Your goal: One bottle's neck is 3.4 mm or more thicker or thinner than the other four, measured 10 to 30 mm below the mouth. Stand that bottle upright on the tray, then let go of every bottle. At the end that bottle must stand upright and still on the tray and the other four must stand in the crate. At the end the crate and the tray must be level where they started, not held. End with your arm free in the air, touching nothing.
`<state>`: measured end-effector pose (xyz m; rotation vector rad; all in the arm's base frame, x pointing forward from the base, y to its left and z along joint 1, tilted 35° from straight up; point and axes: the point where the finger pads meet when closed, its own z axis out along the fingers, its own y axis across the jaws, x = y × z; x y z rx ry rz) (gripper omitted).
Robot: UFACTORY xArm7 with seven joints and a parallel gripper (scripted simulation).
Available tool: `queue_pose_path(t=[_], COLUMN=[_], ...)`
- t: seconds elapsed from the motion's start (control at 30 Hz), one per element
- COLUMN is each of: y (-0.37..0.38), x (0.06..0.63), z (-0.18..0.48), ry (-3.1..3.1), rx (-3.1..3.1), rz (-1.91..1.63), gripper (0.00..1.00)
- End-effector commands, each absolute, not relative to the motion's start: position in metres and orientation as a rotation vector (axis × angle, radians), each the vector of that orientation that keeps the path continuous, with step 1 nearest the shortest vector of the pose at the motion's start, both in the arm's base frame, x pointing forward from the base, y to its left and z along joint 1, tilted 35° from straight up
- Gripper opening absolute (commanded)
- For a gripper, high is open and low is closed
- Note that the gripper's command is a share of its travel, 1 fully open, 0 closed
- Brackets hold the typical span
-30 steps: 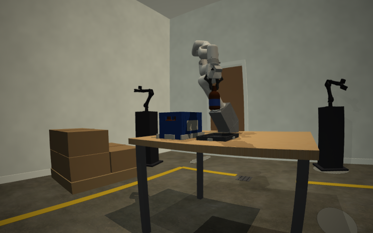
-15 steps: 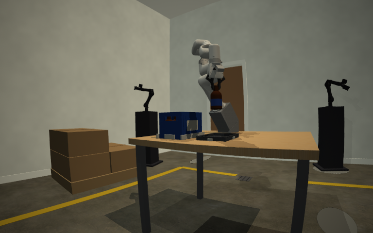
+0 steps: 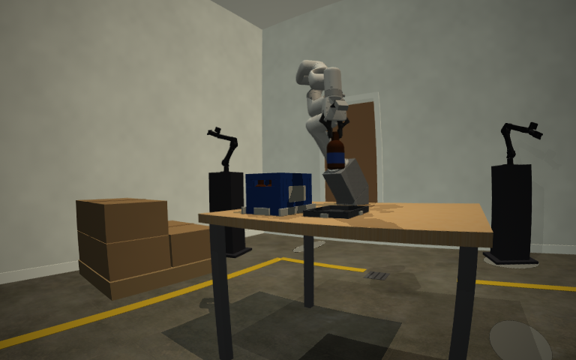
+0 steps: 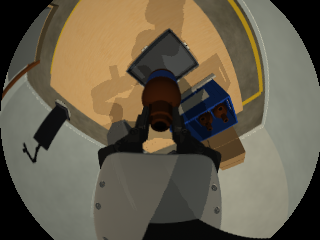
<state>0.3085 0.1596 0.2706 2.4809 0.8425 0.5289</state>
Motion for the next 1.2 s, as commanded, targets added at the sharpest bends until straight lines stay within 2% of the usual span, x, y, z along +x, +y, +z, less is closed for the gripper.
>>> queue_pose_path(t=[0.0, 1.17], y=[0.1622, 0.1654], x=[0.3094, 0.3108], z=[0.2720, 0.2717], ry=[0.844, 0.844], rx=[2.480, 2.480], rz=[0.534, 0.534], gripper=[0.00, 0.00])
